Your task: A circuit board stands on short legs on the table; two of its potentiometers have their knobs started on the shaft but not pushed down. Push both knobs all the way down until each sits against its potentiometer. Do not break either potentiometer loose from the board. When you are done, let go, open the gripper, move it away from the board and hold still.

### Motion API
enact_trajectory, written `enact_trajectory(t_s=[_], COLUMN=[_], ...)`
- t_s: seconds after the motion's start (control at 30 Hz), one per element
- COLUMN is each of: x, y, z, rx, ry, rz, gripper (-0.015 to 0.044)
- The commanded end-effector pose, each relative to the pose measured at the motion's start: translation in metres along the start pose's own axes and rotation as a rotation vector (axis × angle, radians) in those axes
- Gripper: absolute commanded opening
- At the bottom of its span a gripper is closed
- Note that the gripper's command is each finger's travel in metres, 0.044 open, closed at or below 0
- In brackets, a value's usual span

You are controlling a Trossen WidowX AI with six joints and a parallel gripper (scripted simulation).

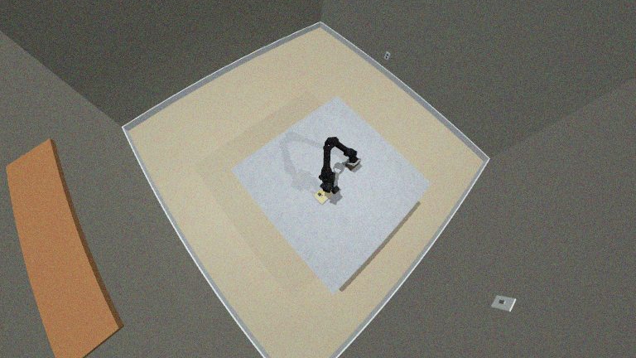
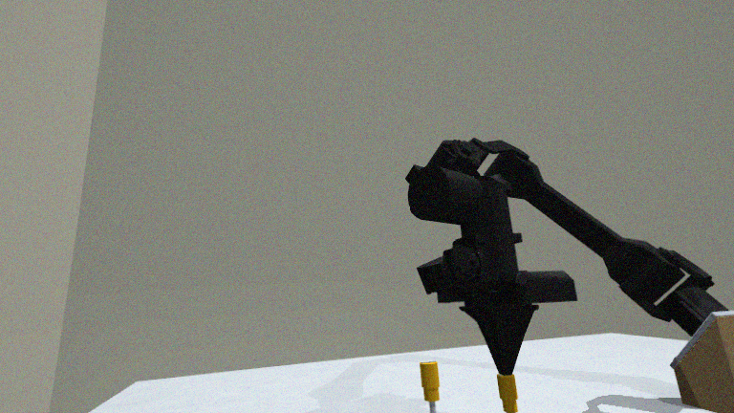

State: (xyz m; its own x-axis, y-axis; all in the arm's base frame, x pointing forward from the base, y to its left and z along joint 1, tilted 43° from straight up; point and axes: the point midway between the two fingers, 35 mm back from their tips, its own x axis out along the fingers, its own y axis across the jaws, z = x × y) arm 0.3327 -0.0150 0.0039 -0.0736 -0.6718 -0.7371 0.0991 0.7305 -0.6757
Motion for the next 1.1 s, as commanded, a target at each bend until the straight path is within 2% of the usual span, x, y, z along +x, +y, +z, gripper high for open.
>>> enact_trajectory(t_s=[0.0, 0.43, 0.7, 0.97, 1.07], x=[0.0, -0.019, -0.013, -0.03, -0.031], y=[-0.001, -0.001, -0.002, 0.008, 0.007], z=[0.001, 0.001, 0.0, 0.011, 0.014], rx=[0.011, 0.011, 0.006, -0.092, -0.192], ry=[0.009, 0.009, 0.014, -0.057, -0.058], rz=[-0.003, -0.002, -0.008, 0.047, 0.042], gripper=[0.0, 0.0, 0.021, 0.0, 0.0])
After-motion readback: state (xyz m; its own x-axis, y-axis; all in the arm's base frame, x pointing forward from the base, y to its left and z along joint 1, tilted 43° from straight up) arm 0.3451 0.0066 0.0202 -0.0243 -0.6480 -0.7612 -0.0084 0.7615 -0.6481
